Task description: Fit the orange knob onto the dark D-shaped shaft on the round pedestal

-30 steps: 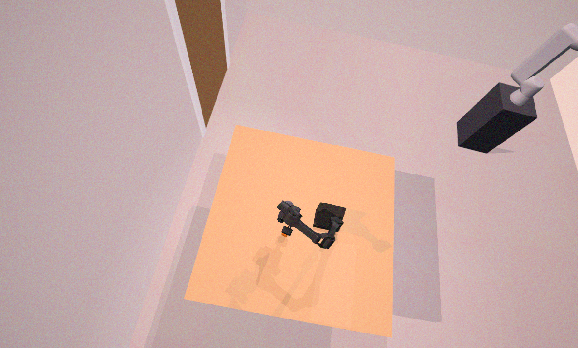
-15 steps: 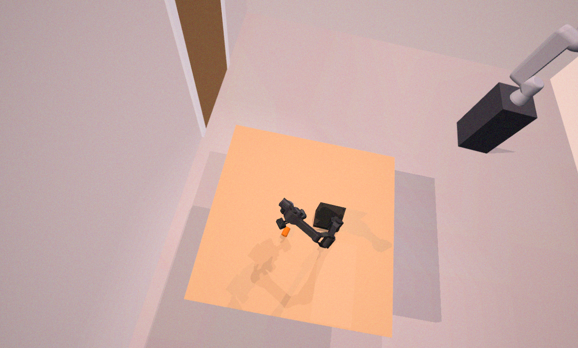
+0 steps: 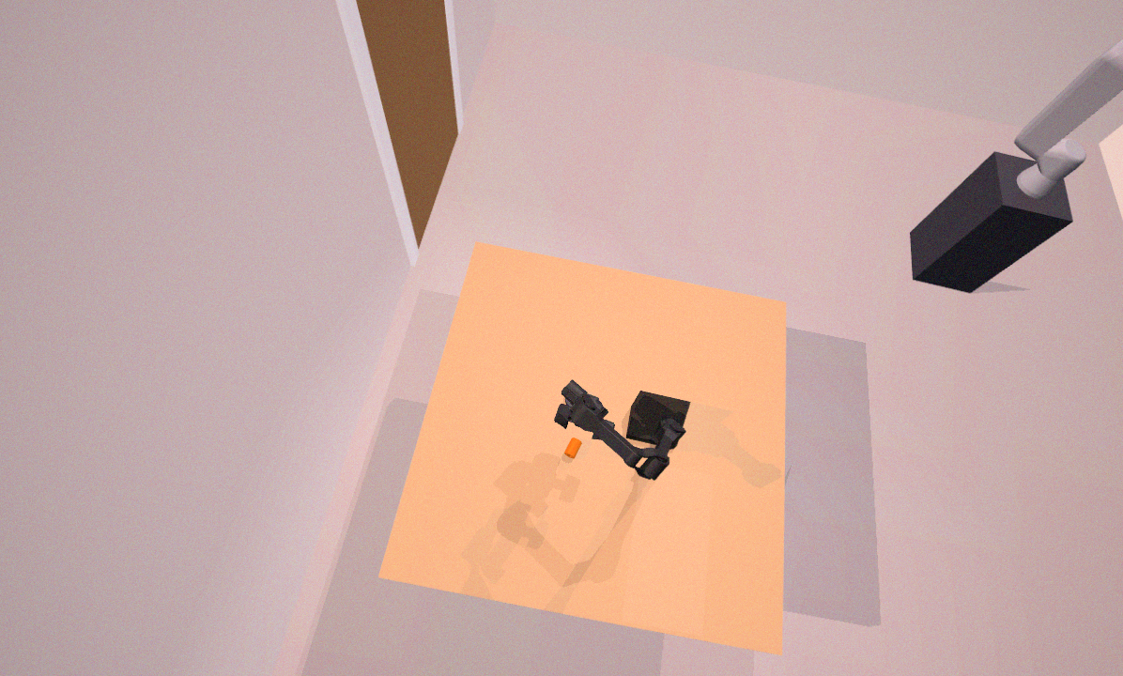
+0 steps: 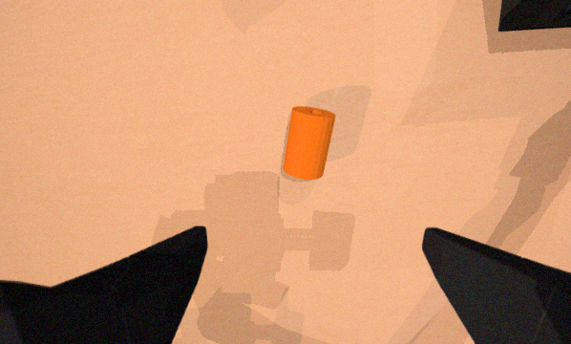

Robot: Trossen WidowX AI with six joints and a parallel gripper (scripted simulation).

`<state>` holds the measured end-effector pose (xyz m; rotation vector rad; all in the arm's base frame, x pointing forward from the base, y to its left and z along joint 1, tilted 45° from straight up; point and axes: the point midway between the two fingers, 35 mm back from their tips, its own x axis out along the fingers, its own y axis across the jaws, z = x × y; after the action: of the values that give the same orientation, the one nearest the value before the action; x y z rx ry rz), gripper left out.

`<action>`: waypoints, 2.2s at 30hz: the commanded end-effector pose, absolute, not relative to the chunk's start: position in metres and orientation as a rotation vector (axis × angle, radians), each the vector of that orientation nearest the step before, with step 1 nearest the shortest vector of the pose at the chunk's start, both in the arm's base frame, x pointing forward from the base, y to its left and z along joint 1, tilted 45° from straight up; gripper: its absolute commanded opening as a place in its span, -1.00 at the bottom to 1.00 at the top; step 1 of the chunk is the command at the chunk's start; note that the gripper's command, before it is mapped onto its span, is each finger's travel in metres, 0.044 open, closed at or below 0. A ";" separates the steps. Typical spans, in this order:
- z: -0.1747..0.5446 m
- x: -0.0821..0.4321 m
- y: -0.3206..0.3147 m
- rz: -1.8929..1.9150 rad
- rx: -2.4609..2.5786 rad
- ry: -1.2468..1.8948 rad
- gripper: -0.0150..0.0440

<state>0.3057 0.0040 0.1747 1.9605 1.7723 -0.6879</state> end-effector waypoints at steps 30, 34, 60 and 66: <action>0.087 0.306 0.092 -0.819 2.040 1.822 1.00; 0.083 0.306 0.096 -0.820 2.040 1.822 1.00; 0.056 0.306 0.124 -0.818 2.042 1.824 1.00; 0.056 0.306 0.124 -0.818 2.042 1.824 0.56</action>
<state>0.3066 0.1231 0.0563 2.0381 1.8190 -0.8147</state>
